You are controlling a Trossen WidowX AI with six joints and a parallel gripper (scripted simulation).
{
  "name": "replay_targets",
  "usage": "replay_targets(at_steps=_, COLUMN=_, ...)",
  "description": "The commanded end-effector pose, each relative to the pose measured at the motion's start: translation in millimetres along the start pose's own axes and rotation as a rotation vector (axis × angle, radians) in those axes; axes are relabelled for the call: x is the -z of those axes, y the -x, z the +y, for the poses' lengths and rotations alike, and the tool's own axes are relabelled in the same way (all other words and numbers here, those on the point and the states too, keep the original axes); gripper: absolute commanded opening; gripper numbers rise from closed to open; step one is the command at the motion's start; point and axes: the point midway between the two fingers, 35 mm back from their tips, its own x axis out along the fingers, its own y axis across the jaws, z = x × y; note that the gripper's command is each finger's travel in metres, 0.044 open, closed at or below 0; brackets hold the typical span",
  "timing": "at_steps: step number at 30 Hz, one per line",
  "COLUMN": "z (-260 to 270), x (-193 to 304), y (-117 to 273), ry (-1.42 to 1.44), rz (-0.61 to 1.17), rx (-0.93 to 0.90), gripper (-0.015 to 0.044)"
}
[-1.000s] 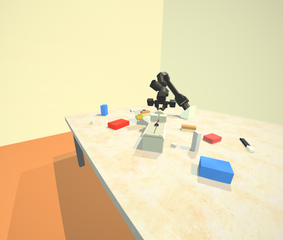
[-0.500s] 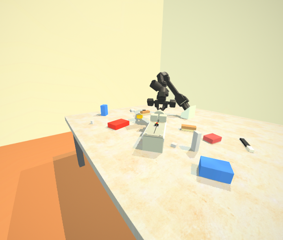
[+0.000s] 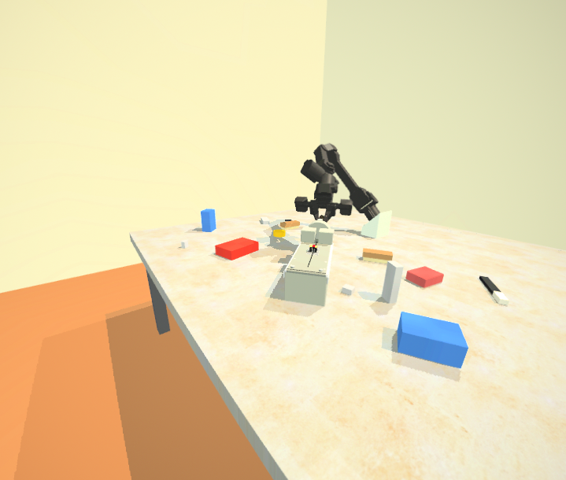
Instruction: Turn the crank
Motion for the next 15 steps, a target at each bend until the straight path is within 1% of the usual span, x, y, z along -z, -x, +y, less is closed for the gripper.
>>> replay_targets(at_steps=1, z=9.5, x=0.1, y=0.2, ry=0.009, rz=-0.002, rx=-0.016, gripper=0.0000)
replay_targets(at_steps=15, z=10.9, x=0.7, y=-0.4, ry=0.009, rz=-0.002, rx=-0.016, gripper=0.0000)
